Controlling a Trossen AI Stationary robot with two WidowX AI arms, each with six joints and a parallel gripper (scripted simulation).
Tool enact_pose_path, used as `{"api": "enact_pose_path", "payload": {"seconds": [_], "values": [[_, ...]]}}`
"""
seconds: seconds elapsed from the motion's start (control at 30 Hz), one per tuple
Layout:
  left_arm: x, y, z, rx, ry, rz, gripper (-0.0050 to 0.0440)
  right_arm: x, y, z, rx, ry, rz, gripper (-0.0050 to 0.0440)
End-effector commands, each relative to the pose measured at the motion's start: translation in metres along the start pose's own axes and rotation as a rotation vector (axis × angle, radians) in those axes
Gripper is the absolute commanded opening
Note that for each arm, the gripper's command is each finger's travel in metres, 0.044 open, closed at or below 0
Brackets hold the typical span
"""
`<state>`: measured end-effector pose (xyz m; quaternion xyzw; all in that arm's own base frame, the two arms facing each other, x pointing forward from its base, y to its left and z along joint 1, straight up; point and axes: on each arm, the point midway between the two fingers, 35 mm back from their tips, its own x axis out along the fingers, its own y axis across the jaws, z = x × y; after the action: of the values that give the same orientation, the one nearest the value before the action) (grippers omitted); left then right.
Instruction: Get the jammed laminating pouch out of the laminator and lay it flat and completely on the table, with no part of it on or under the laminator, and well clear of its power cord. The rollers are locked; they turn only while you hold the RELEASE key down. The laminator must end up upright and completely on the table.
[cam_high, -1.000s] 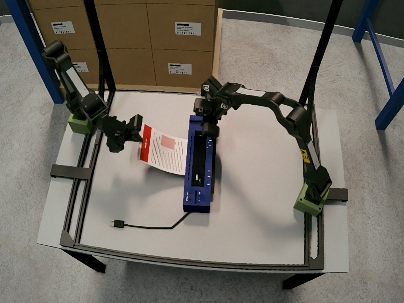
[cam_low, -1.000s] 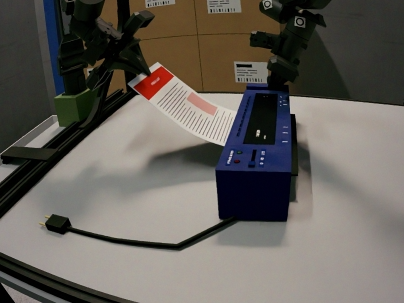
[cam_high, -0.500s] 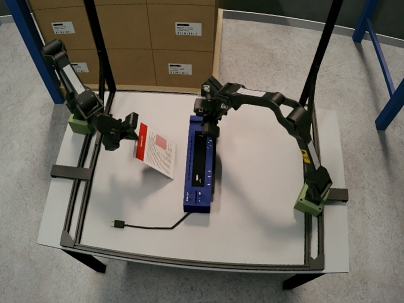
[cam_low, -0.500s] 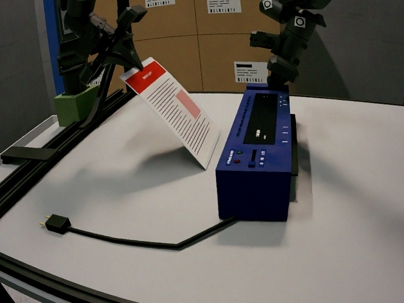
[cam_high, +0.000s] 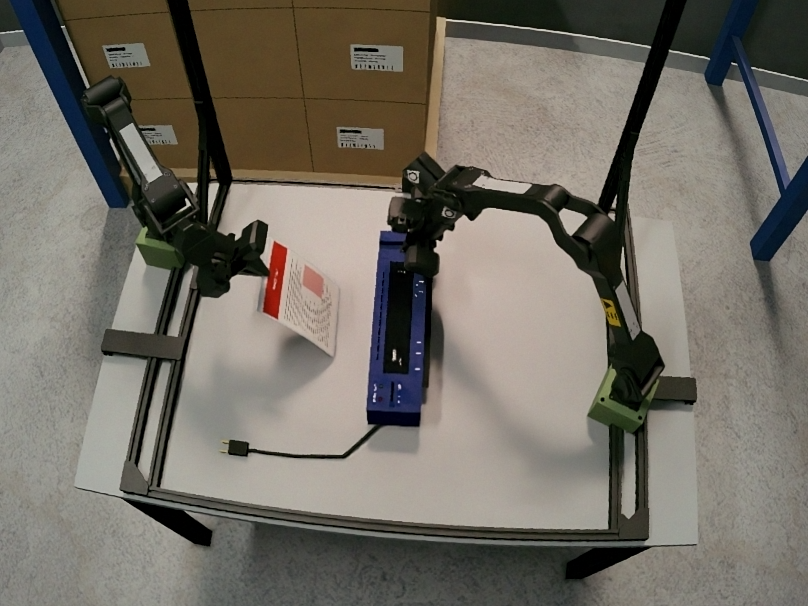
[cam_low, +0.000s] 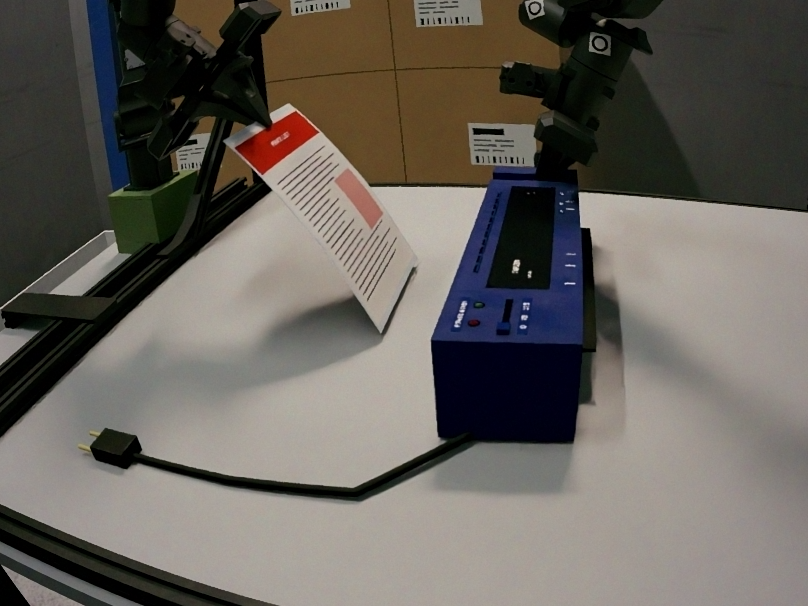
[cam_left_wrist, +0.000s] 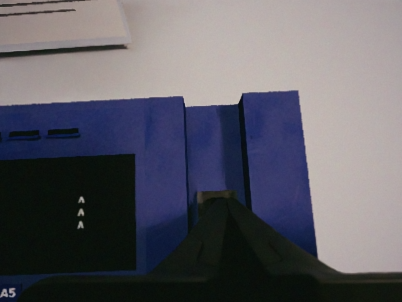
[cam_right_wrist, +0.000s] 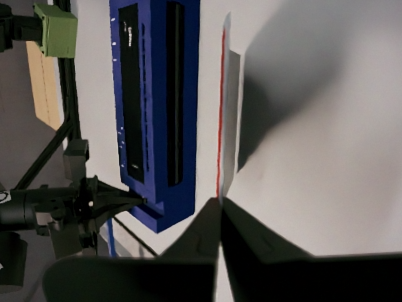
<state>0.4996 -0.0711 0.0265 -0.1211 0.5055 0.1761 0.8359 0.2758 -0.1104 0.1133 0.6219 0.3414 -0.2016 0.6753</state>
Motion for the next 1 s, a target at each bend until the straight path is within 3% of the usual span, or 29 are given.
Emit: {"api": "enact_pose_path", "payload": {"seconds": [0.0, 0.27, 0.3, 0.77, 0.83, 0.87, 0.97], "values": [[0.002, -0.001, -0.004, 0.009, 0.014, 0.000, -0.0050, -0.009, 0.008, 0.002, -0.020, -0.011, 0.020, -0.0050], [0.002, -0.001, -0.004, 0.009, 0.014, 0.000, -0.0050, -0.009, 0.008, 0.002, -0.020, -0.011, 0.020, -0.0050], [-0.018, -0.002, 0.004, -0.006, -0.020, -0.015, -0.0050, -0.005, 0.005, 0.001, -0.009, -0.006, 0.010, -0.0050], [-0.130, -0.001, -0.063, 0.009, 0.014, 0.000, -0.0050, -0.005, 0.005, 0.001, -0.009, -0.006, 0.010, -0.0050], [-0.130, -0.001, -0.063, 0.009, 0.014, 0.000, -0.0050, -0.005, 0.005, 0.001, -0.009, -0.006, 0.010, -0.0050], [-0.104, -0.003, -0.051, 0.011, 0.017, -0.002, -0.0050, -0.006, 0.005, 0.001, -0.009, -0.006, 0.010, -0.0050], [-0.129, -0.001, -0.063, 0.009, 0.020, -0.001, -0.0050, -0.006, 0.005, 0.001, -0.009, -0.006, 0.010, -0.0050]]}}
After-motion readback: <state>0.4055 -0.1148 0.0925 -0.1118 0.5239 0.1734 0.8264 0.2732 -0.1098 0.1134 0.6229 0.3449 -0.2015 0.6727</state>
